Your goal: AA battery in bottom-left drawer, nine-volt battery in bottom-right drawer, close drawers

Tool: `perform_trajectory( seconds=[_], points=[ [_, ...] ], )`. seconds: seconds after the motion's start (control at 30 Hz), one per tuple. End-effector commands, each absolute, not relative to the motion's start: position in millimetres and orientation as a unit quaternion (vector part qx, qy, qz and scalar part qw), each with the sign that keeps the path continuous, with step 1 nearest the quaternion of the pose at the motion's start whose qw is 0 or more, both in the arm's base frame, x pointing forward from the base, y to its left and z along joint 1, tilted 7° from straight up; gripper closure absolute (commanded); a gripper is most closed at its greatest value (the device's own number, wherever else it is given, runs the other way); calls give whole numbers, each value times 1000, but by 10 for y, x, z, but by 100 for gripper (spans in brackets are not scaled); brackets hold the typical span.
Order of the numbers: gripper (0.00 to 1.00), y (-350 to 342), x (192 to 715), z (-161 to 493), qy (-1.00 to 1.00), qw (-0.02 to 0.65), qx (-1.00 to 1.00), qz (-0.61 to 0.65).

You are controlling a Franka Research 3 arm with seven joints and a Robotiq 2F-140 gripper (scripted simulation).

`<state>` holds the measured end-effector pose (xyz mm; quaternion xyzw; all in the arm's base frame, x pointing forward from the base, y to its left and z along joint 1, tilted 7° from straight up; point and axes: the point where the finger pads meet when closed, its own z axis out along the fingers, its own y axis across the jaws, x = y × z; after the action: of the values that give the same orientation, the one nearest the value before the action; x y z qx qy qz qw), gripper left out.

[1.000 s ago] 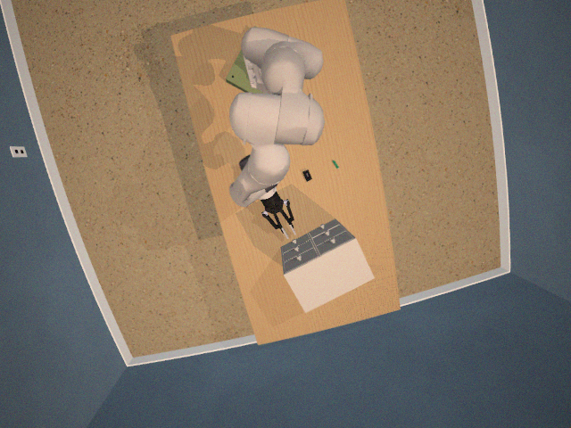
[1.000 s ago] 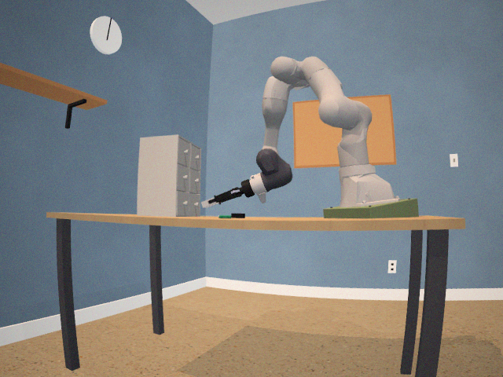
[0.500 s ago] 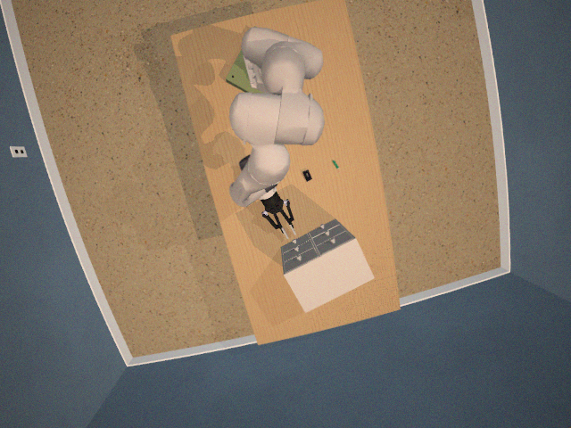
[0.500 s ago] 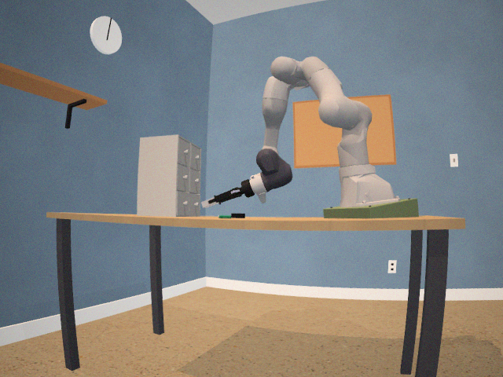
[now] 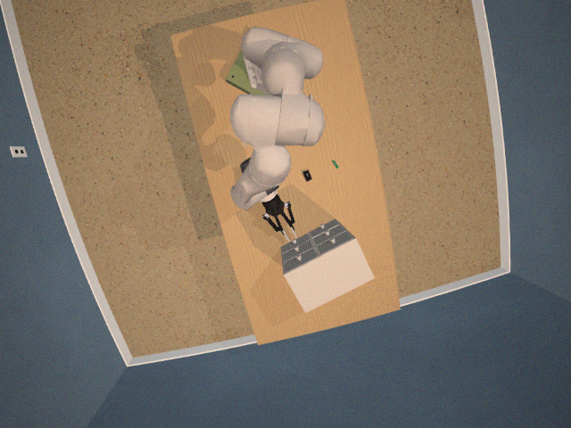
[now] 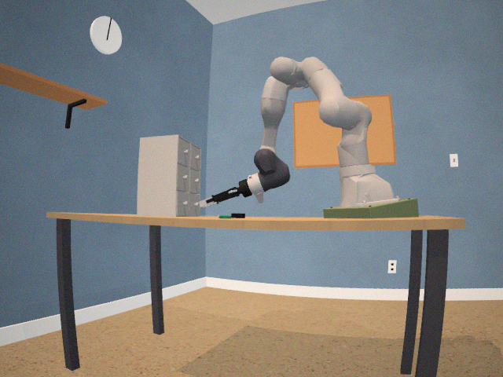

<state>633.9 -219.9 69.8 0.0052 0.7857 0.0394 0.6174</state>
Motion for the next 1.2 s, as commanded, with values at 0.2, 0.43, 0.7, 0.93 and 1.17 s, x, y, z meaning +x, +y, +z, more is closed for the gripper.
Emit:
perform_trajectory(
  seconds=[0.2, 0.43, 0.7, 0.93, 1.17],
  points=[
    [80, -2177, 6502, 703, 787, 616, 6, 41],
    [80, -2176, 6562, 709, 787, 616, 6, 41],
    [80, -2175, 6588, 712, 787, 616, 6, 41],
    [80, -2175, 6588, 712, 787, 616, 6, 41],
    [80, -2175, 6588, 712, 787, 616, 6, 41]
  ],
)
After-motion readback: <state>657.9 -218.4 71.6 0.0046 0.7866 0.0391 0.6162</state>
